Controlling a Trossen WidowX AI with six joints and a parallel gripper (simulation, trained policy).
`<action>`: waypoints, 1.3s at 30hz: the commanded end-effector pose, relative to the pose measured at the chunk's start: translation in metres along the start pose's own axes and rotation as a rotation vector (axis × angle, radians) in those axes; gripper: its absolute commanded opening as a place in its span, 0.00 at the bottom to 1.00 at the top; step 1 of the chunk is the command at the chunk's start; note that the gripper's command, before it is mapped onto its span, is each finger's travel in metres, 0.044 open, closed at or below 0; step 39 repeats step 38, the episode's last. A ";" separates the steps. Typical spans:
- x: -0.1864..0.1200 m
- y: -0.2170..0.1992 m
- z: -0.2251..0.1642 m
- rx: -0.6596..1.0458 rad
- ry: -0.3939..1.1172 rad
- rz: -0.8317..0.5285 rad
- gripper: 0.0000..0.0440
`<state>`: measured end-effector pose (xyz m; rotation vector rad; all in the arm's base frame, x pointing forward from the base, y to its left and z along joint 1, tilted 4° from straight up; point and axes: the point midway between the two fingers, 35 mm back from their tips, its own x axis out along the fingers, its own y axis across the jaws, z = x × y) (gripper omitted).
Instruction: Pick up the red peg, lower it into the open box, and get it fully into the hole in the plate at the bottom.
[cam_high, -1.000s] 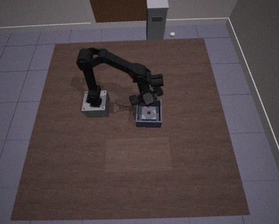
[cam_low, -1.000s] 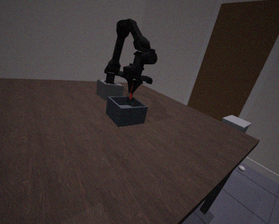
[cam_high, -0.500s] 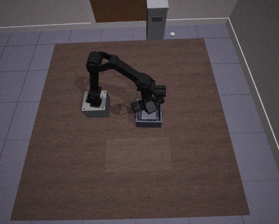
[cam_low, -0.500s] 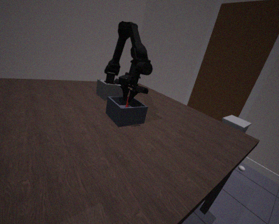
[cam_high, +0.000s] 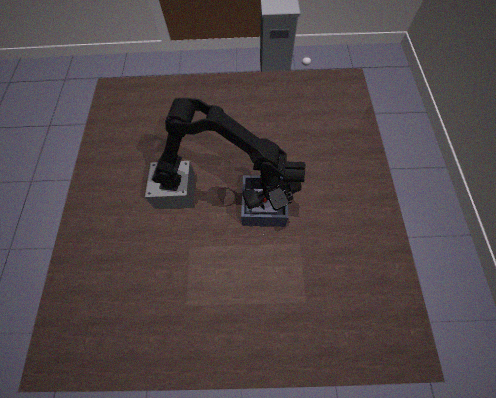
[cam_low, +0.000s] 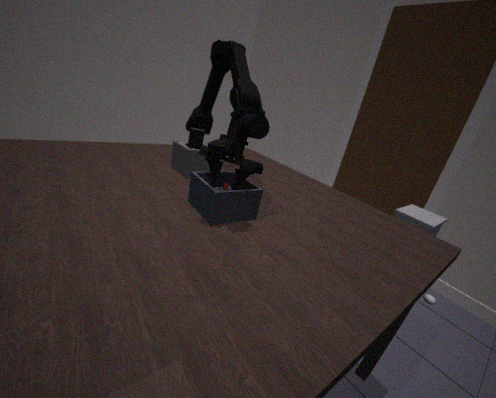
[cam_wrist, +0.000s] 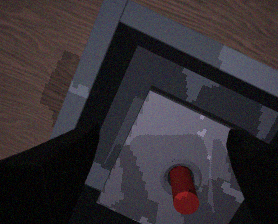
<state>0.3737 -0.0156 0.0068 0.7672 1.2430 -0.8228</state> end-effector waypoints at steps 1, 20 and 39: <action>0.004 0.003 0.011 0.000 -0.013 0.002 0.89; -0.007 0.023 0.072 0.063 -0.151 0.111 1.00; -0.007 0.023 0.072 0.063 -0.151 0.111 1.00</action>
